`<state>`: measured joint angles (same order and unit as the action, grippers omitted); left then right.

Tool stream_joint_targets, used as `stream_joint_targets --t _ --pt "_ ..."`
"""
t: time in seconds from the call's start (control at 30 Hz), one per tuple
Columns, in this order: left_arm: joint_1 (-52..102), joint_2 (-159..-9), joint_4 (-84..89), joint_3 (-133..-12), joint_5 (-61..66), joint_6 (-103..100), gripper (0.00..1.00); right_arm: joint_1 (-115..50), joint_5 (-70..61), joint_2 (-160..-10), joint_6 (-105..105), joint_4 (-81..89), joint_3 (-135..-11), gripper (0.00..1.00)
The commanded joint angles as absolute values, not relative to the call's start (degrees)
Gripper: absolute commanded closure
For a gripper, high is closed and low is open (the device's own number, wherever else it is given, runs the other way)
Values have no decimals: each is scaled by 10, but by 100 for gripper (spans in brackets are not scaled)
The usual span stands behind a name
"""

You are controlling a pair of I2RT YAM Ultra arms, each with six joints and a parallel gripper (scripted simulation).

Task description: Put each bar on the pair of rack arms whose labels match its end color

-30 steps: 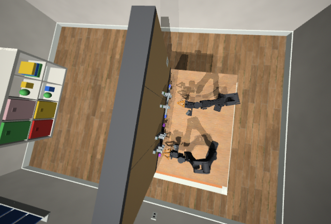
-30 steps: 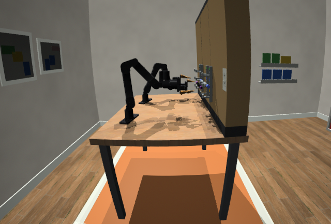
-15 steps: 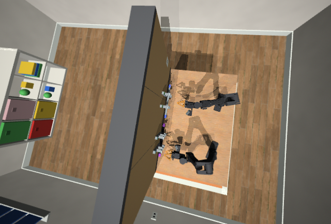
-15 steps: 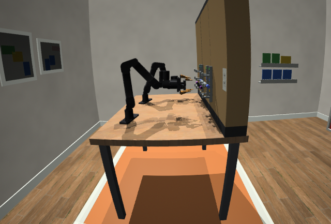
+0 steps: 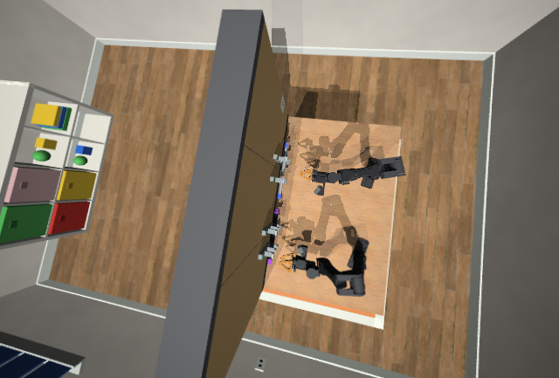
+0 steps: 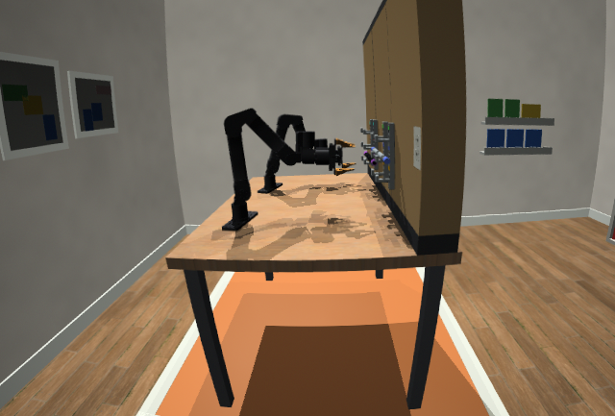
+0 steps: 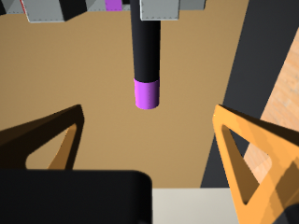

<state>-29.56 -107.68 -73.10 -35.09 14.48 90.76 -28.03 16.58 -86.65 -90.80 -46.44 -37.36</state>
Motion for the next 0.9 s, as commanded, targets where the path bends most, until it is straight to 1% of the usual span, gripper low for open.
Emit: stream_joint_targets --t 0.0,0.87 --pt "-302 -1052 -717 -339 151 899 0 -274 163 -846 -900 -476 -370 0" --pt "-241 -960 -659 -304 91 900 0 -274 163 -846 -900 -476 -370 0"
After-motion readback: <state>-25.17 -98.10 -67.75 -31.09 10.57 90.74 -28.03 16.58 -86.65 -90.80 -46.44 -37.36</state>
